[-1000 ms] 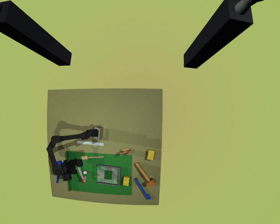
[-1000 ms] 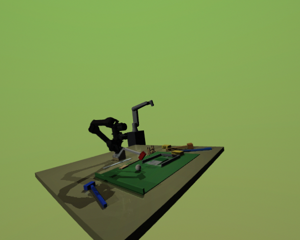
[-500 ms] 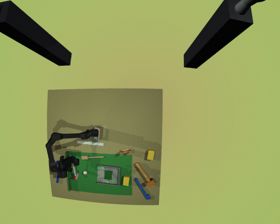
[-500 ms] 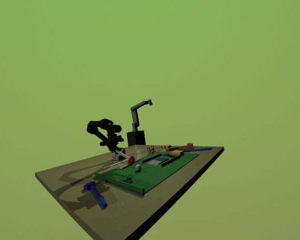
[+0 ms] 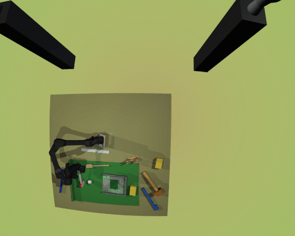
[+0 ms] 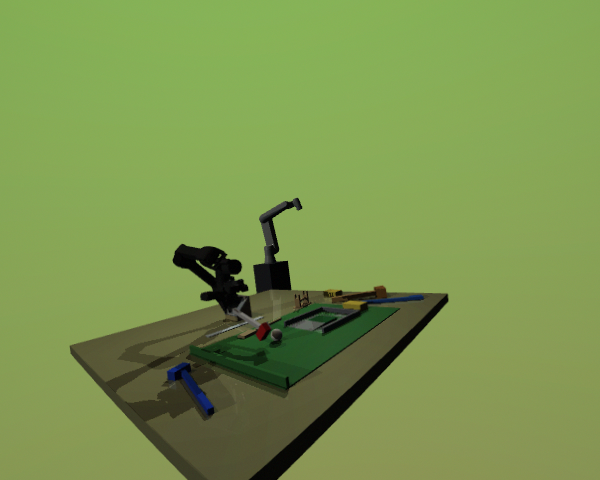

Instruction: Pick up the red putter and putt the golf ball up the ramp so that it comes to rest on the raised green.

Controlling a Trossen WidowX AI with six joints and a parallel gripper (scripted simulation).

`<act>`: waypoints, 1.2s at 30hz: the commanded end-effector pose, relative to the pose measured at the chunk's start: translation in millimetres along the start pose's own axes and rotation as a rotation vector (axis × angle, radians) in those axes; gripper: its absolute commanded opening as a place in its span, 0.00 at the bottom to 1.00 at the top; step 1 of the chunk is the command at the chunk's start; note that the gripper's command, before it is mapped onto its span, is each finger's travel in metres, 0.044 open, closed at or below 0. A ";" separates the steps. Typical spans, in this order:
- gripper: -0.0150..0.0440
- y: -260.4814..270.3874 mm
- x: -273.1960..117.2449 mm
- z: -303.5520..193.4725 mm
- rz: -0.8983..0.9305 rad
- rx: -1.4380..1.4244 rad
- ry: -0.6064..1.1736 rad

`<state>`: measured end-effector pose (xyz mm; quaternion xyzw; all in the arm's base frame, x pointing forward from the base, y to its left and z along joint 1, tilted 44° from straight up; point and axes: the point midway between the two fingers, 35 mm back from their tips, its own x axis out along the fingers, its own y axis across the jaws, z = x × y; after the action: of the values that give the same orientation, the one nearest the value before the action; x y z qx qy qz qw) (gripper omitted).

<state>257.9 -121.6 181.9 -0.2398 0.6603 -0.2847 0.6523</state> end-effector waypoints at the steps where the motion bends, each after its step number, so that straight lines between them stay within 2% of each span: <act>1: 0.25 -0.7 5.1 0.6 -0.006 -0.002 -0.006; 14: 0.25 -1.1 24.7 0.2 -0.007 -0.002 -0.007; 24: 0.25 -1.7 21.6 -0.5 -0.003 0.001 -0.001; 36: 0.25 -31.5 24.3 0.4 -0.009 -0.001 -0.007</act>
<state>254.5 -159.1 182.2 -0.2423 0.6600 -0.2875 0.6504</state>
